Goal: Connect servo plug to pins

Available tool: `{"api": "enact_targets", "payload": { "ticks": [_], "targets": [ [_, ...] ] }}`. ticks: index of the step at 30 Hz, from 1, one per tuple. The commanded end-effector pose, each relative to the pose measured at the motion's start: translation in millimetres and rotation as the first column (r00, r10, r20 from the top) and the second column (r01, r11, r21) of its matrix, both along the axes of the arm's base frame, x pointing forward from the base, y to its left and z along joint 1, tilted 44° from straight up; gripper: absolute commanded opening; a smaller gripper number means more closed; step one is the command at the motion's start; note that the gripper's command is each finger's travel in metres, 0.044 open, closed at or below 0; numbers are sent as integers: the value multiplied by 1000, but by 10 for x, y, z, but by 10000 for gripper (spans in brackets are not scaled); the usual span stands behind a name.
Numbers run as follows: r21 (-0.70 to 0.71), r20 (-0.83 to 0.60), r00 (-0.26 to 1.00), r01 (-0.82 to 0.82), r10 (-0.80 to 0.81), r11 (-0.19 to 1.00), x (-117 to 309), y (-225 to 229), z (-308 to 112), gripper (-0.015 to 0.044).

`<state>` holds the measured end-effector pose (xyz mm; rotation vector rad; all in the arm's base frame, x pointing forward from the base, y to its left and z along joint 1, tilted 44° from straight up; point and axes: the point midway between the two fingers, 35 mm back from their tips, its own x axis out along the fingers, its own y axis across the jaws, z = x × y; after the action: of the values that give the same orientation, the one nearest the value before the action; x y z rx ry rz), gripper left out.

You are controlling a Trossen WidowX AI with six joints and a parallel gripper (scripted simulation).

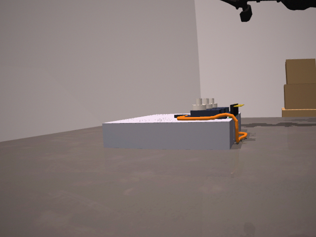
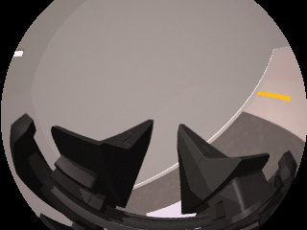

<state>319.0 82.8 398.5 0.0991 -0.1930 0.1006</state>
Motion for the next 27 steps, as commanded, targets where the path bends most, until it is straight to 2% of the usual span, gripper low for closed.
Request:
{"api": "enact_targets", "payload": {
  "ticks": [1, 12, 15, 27],
  "targets": [
    [-39, -30, 999, 29, -30, 999, 15, -235, -183, 115],
    [-100, -117, 987, 95, -106, 990, -45, -805, -668, 115],
    [-85, -148, 983, 94, -106, 992, 7, -797, -712, 115],
    [43, -494, 862, 157, -116, 987, 534, -653, -1330, 115]
  ]
}}
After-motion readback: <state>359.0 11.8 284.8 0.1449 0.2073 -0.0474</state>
